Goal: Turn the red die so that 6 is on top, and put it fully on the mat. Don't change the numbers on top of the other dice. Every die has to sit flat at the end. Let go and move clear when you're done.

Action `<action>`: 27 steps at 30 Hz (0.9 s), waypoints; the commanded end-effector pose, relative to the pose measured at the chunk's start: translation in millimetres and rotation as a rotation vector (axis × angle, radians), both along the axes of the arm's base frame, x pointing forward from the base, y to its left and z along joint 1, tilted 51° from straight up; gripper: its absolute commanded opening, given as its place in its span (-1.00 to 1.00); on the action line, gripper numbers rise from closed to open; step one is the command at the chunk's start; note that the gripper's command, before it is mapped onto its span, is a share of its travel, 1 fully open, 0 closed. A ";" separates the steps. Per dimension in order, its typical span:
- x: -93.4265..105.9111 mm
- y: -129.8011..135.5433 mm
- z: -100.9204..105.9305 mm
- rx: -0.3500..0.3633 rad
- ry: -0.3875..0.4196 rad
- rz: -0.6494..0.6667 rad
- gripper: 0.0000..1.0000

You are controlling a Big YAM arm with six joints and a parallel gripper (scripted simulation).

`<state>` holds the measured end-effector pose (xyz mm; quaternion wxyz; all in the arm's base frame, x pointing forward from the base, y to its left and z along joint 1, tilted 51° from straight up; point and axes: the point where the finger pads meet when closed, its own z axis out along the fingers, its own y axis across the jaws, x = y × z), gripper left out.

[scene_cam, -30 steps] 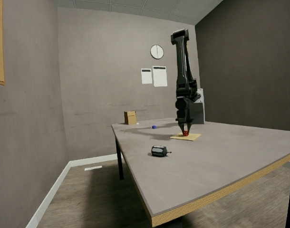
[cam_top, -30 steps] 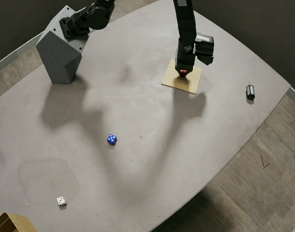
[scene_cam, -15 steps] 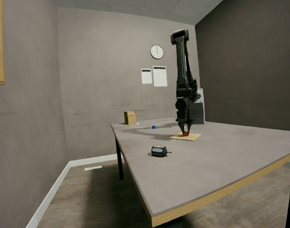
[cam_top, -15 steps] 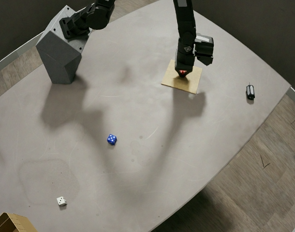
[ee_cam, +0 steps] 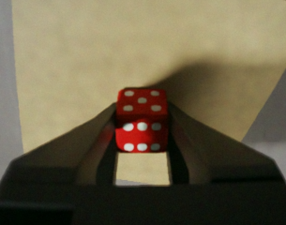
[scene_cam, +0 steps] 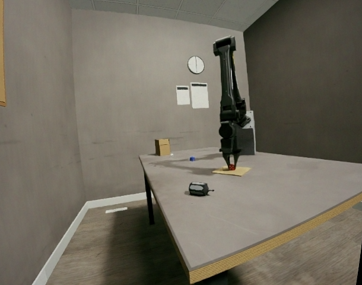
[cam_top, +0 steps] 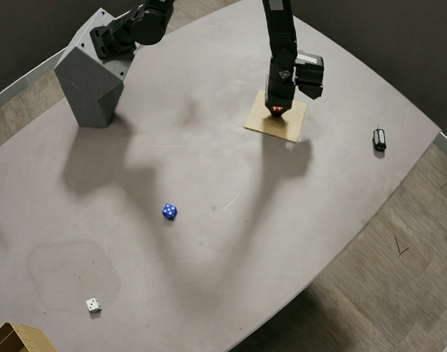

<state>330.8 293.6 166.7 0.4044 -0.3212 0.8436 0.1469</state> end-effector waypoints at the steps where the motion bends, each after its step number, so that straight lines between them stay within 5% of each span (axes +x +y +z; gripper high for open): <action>1: 9.9 1.7 9.2 0.011 -0.018 -0.005 -0.60; 21: 9.9 1.7 9.2 0.011 -0.018 -0.005 -0.60; 27: 9.9 1.7 9.2 0.012 -0.018 -0.005 -0.44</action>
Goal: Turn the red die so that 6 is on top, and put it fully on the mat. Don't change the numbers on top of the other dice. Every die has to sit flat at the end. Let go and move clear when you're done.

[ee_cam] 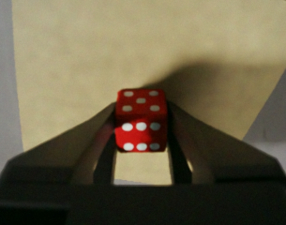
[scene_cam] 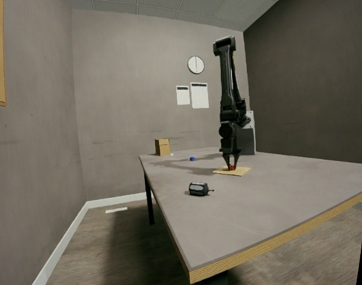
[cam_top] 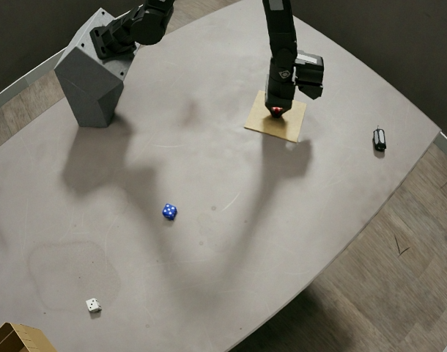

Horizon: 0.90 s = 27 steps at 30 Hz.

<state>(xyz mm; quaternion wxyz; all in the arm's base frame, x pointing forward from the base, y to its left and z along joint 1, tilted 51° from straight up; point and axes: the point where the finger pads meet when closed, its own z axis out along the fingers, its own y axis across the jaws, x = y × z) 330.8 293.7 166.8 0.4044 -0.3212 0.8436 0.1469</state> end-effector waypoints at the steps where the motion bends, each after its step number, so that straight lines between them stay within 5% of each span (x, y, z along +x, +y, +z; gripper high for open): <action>1: 9.8 1.7 9.1 0.012 -0.018 -0.005 -0.44; 9: 9.8 1.7 9.1 0.012 -0.018 -0.005 -0.21; 27: -5.1 -10.2 13.4 0.005 -0.010 -0.004 -0.21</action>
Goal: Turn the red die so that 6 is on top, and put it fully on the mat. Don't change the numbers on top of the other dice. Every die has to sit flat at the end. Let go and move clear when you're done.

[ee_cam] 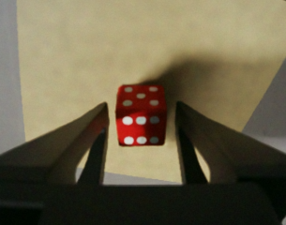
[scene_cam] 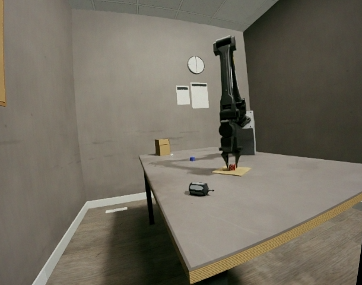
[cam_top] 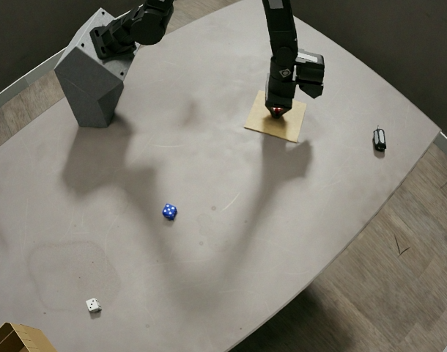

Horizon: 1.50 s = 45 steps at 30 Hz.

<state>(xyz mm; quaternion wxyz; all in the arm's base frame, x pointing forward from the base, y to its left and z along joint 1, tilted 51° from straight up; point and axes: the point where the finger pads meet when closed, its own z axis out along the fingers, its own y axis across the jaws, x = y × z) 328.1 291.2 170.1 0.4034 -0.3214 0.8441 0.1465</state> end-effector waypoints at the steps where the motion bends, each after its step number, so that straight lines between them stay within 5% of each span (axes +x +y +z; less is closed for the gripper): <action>1: -5.1 -9.8 11.2 0.006 -0.010 -0.004 -0.21; 20: -47.4 -37.9 76.9 0.034 -0.033 0.004 -0.21; 26: -48.7 -38.8 56.5 0.000 0.005 0.004 -0.21; 27: -47.7 -37.9 63.6 0.020 -0.017 0.004 1.00; 45: -48.2 -38.4 64.8 0.022 -0.019 0.004 1.00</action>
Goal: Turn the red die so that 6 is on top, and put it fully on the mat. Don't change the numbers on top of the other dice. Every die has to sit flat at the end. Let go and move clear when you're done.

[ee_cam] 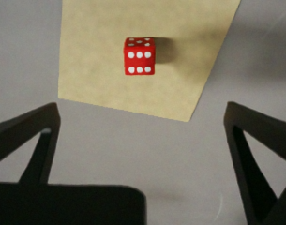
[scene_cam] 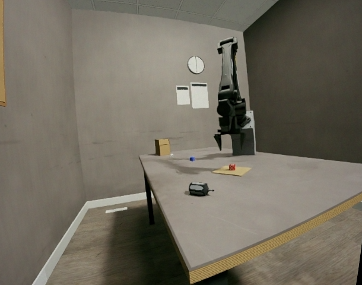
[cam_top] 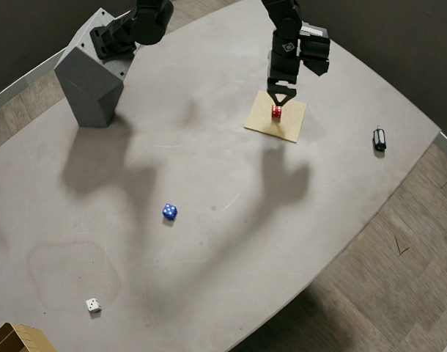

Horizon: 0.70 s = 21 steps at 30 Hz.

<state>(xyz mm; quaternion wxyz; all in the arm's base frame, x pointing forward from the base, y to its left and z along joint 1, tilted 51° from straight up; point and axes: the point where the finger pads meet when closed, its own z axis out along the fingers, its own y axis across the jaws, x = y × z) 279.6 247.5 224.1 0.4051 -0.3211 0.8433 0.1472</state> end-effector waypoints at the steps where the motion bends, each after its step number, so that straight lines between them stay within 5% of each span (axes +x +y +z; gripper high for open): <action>1: 0.3 5.3 10.7 0.019 -0.016 0.004 1.00; 21: -37.5 -27.4 67.2 0.040 -0.035 0.003 1.00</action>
